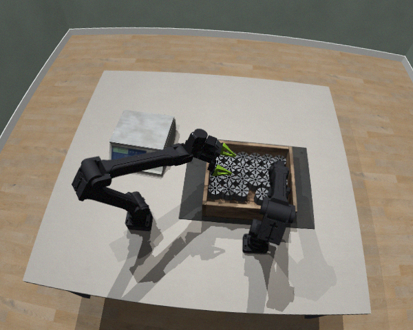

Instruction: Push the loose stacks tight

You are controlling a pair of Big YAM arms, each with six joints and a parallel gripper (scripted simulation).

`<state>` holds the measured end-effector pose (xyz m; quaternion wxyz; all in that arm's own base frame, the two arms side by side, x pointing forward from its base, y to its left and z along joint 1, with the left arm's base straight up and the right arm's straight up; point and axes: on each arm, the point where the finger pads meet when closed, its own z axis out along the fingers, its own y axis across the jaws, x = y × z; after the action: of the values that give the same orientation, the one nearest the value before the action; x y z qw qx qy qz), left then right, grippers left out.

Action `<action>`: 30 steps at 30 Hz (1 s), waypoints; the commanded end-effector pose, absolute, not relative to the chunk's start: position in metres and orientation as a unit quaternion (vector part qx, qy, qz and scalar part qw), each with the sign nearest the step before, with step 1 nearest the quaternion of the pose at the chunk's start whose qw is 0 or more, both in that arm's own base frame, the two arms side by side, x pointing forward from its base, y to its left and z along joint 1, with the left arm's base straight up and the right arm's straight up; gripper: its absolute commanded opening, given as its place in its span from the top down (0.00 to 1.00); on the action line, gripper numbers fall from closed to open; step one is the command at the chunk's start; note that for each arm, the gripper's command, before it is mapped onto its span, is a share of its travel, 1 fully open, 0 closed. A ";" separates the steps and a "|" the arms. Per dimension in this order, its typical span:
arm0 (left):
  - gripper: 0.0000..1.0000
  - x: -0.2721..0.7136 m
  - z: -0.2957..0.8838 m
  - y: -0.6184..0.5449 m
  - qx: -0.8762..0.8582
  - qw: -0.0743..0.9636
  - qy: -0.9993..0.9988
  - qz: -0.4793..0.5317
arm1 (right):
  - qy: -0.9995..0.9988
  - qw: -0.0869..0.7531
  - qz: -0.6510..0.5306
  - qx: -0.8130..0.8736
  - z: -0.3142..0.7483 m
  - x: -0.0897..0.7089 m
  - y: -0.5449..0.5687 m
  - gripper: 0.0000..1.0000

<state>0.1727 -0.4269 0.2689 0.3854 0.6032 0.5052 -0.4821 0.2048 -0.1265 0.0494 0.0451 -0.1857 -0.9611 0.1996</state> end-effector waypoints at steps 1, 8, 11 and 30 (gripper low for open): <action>0.00 0.175 0.290 -0.451 0.620 0.397 0.484 -0.473 | -0.965 0.019 0.198 -0.173 0.060 0.219 -0.132 1.00; 0.00 0.173 0.284 -0.462 0.627 0.388 0.491 -0.464 | -0.965 0.019 0.198 -0.170 0.060 0.220 -0.131 1.00; 0.00 0.172 0.282 -0.467 0.629 0.385 0.493 -0.461 | -0.965 0.019 0.198 -0.170 0.060 0.220 -0.131 1.00; 0.00 0.214 0.173 -0.423 0.609 0.392 0.483 -0.491 | -0.965 0.028 0.198 -0.171 0.057 0.218 -0.129 1.00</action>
<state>0.1907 -0.4415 0.2193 0.3786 0.6203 0.4929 -0.4785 0.2064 -0.1269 0.0491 0.0454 -0.1678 -0.9647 0.1977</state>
